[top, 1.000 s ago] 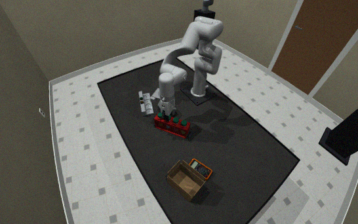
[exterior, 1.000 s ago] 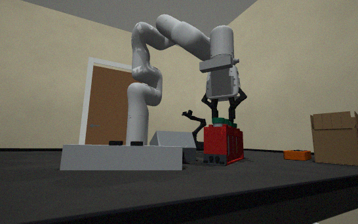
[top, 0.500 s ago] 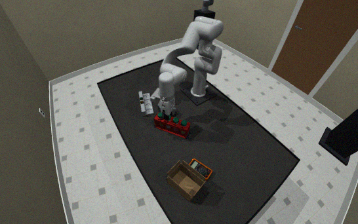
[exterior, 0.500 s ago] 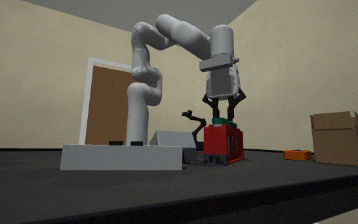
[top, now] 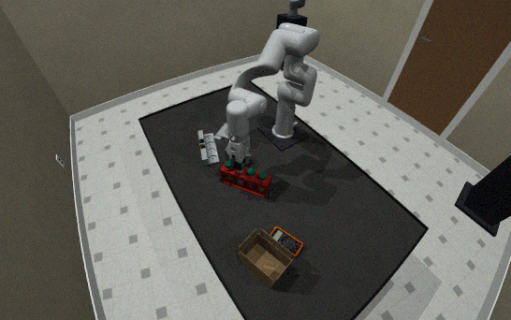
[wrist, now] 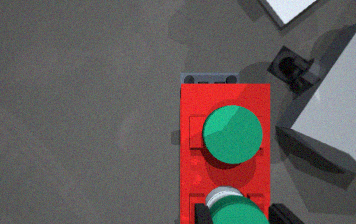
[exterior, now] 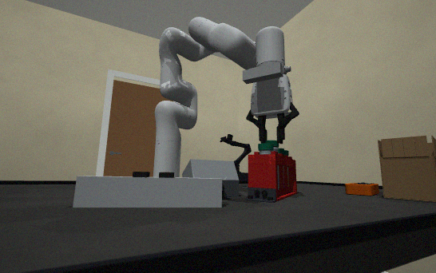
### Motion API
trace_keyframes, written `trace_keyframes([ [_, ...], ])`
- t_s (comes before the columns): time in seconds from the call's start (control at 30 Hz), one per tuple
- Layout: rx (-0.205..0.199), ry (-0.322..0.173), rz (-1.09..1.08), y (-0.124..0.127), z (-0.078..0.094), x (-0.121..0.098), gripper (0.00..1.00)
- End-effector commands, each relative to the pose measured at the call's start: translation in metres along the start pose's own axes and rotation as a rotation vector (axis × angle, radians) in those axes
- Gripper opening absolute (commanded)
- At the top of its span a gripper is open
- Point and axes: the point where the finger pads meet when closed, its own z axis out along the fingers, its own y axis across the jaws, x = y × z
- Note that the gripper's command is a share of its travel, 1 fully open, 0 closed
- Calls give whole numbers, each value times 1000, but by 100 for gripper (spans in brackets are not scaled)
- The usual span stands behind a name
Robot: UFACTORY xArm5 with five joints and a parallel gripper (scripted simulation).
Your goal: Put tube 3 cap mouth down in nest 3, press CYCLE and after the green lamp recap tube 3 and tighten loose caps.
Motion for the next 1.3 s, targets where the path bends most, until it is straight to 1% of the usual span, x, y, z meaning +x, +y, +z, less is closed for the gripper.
trace_keyframes([
  [0.0, 5, 1, 0, -1, -14, 0, 0],
  [0.13, 5, 1, 0, -1, -26, 0, 0],
  [0.23, 5, 1, 0, -1, -26, 0, 0],
  [0.27, 5, 1, -83, 3, -26, 7, 0],
  [0.33, 5, 1, -83, 3, -26, 7, 0],
  [0.43, 4, 2, -333, 16, -26, 28, 0],
  [0.63, 4, 3, -580, 31, -26, 51, 0],
  [0.7, 4, 3, -662, 39, -26, 63, 0],
  [0.83, 4, 3, -662, 52, -26, 85, 0],
  [0.9, 4, 3, -662, 52, -26, 85, 0],
  [1.03, 3, 3, -662, 70, -26, 113, 0],
  [1.27, 3, 4, -662, 97, -26, 156, 0],
])
